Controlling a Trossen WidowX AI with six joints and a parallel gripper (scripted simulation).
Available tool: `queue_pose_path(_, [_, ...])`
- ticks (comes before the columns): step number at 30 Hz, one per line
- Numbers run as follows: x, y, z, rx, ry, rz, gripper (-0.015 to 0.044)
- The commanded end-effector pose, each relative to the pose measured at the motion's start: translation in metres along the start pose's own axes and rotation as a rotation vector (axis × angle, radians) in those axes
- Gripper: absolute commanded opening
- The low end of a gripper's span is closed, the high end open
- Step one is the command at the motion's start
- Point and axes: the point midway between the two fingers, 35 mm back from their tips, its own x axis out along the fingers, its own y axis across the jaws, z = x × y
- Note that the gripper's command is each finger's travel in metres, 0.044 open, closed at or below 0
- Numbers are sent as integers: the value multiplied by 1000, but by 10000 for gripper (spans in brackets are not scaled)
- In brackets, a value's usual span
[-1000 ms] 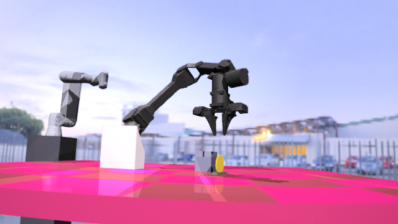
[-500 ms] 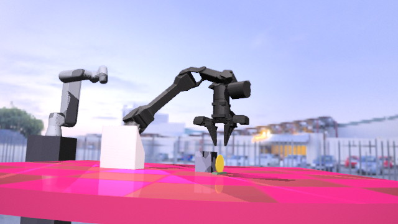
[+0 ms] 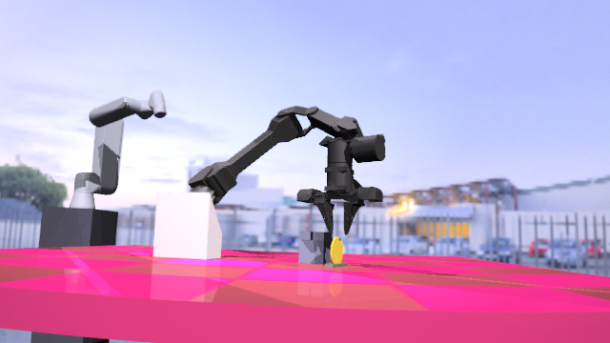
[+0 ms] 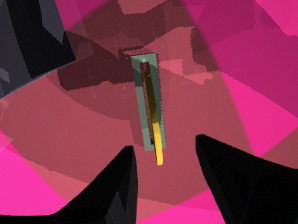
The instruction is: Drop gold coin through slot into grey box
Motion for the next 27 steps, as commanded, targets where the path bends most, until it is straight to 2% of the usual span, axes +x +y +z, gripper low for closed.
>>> queue_pose_path(1, [9, 1, 0, 4, -3, 6, 161])
queue_pose_path(27, [51, 2, 1, 4, -5, 7, 161])
